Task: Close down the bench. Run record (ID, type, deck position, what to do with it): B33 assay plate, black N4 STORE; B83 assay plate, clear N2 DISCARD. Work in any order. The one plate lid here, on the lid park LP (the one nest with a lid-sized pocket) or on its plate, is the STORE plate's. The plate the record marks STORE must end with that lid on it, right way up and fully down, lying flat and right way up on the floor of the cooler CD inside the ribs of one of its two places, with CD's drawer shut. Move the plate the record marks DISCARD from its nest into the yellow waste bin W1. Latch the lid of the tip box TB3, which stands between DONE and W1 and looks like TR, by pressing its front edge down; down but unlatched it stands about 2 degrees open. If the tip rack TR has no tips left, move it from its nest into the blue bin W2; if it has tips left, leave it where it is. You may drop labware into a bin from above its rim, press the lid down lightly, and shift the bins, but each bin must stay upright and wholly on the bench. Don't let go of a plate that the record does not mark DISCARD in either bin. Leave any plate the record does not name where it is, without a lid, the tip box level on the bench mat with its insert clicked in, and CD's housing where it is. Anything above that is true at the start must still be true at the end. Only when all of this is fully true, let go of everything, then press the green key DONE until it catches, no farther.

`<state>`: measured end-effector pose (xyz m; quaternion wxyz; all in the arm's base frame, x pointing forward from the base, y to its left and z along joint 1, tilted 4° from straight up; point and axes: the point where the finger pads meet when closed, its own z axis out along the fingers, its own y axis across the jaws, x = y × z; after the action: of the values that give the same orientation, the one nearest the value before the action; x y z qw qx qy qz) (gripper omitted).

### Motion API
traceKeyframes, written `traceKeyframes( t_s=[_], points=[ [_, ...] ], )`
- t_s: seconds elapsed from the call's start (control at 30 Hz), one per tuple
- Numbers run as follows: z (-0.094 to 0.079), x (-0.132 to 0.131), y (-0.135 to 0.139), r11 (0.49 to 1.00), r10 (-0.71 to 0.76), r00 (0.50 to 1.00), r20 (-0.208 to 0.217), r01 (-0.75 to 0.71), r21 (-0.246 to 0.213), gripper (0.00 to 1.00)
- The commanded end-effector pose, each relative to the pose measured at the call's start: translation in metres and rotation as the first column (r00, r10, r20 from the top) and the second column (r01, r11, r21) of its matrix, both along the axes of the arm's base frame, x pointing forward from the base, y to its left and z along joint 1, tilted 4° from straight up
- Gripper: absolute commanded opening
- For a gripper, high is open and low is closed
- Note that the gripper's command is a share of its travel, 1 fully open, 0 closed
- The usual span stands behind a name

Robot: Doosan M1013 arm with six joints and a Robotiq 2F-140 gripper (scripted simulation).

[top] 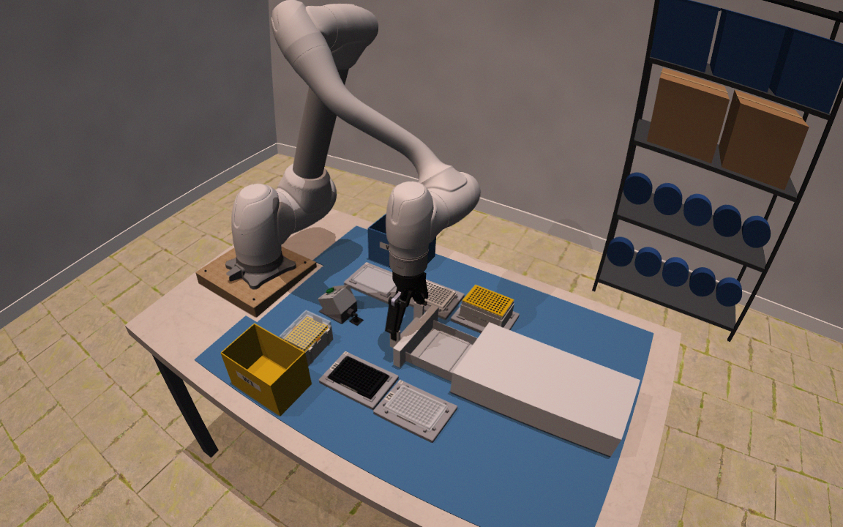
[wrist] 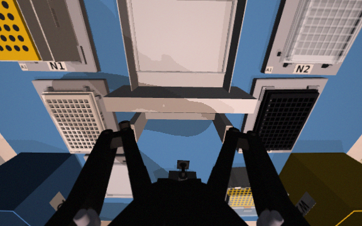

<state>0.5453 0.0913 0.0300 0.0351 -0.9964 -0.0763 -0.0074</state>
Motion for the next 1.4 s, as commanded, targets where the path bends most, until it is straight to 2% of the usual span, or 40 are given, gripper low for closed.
traceKeyframes(
  t_s=[0.0,0.53,1.37],
  points=[
    [0.000,-0.005,-0.001,1.000,0.000,1.000,0.000,0.000,0.000,0.00],
    [0.000,-0.023,-0.003,1.000,0.000,1.000,0.000,0.000,0.000,0.00],
    [0.000,-0.023,-0.003,1.000,0.000,1.000,0.000,0.000,0.000,0.00]
  ],
)
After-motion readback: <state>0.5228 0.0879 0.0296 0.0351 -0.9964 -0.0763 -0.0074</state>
